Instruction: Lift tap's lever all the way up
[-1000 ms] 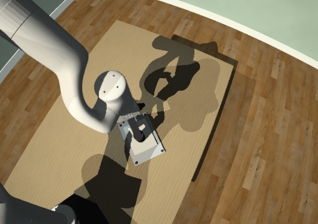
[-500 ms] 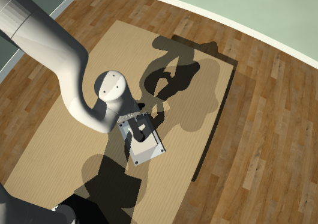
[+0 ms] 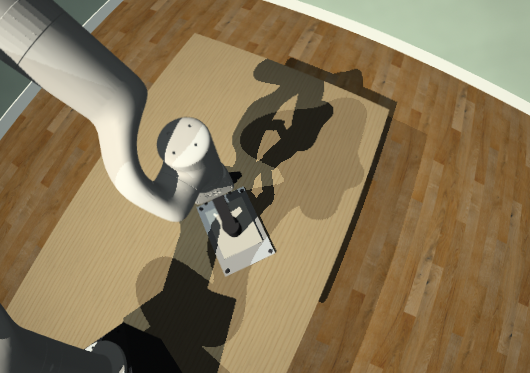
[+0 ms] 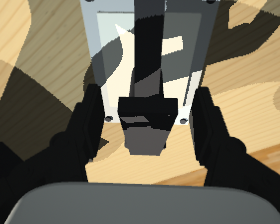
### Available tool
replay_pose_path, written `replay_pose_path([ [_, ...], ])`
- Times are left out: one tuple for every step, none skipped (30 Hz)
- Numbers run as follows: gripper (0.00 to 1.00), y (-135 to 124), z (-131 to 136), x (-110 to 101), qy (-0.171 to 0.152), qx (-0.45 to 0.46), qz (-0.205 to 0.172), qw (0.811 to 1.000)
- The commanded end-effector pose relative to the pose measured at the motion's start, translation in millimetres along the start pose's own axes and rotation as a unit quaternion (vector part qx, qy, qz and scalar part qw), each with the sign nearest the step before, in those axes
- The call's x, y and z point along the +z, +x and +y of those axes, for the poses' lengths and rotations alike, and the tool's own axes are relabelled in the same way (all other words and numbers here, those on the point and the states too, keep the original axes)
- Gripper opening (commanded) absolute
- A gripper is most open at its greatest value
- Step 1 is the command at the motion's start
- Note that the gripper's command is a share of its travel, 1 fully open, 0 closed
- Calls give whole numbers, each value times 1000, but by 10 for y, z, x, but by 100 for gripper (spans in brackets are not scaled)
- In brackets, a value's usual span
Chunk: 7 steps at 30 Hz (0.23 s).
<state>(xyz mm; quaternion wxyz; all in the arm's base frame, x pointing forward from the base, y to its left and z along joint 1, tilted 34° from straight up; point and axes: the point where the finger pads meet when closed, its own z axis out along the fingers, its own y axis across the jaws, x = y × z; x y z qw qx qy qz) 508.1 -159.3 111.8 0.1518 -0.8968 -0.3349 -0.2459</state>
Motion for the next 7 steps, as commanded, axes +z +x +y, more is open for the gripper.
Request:
replay_pose_path([
  [71, 3, 7, -22, -1, 0, 0, 1000],
  [71, 3, 7, -31, -1, 0, 0, 1000],
  [71, 3, 7, -41, -1, 0, 0, 1000],
  [71, 3, 7, -53, -1, 0, 0, 1000],
  [71, 3, 7, -68, -1, 0, 0, 1000],
  [71, 3, 7, -84, -1, 0, 0, 1000],
  [71, 3, 7, -102, -1, 0, 0, 1000],
])
